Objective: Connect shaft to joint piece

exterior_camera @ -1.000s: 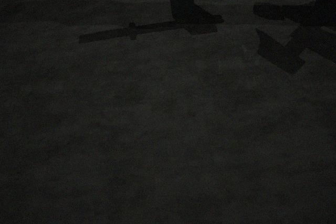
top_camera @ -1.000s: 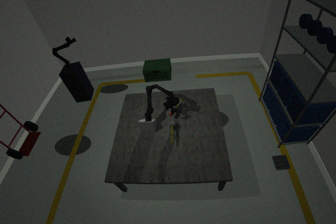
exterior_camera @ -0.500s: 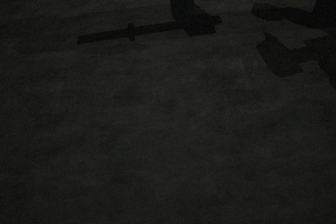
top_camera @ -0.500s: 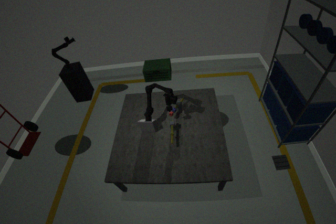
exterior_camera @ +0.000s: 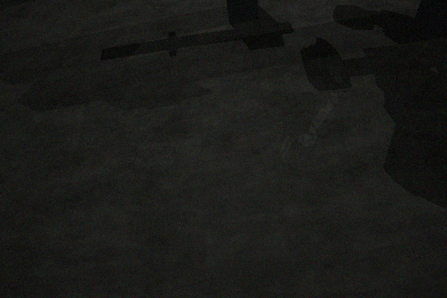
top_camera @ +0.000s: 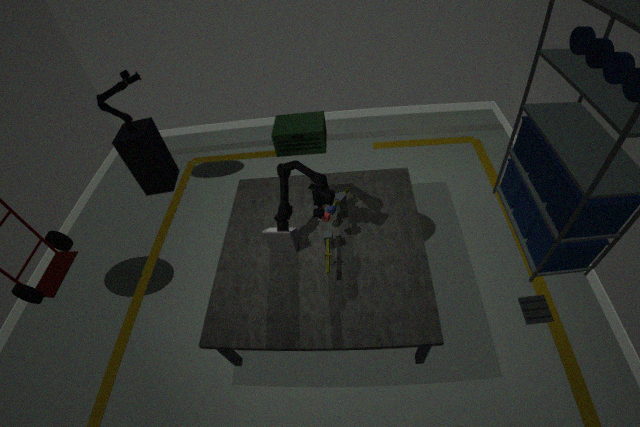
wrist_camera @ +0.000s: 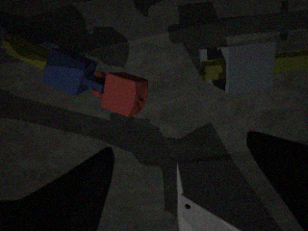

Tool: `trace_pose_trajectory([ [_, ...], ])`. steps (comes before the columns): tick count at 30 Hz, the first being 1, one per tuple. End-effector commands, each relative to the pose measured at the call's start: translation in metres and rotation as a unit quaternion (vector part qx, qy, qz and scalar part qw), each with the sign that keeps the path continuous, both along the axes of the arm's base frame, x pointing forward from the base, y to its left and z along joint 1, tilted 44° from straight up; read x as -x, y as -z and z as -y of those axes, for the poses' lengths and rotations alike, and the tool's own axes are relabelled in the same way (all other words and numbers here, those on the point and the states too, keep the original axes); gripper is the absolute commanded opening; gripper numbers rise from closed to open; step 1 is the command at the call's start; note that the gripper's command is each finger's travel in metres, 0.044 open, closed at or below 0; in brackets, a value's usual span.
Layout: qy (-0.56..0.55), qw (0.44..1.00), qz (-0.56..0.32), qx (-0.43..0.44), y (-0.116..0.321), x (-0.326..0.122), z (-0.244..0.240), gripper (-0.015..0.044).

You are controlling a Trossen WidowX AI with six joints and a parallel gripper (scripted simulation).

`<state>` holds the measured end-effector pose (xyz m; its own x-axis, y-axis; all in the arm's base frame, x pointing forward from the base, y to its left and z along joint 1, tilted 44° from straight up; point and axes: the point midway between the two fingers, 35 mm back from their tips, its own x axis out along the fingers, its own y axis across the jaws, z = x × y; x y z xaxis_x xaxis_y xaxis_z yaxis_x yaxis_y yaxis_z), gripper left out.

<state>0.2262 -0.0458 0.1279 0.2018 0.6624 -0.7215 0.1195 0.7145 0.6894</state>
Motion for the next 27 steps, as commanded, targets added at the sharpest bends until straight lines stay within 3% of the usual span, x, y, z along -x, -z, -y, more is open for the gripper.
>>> trace_pose_trajectory([
  [1, -0.002, 1.000, -0.003, -0.002, 0.0145, 0.0042, -0.0009, 0.0440],
  [27, 0.218, 0.950, -0.220, -0.031, 0.0183, 0.0021, -0.0073, 0.0440],
])
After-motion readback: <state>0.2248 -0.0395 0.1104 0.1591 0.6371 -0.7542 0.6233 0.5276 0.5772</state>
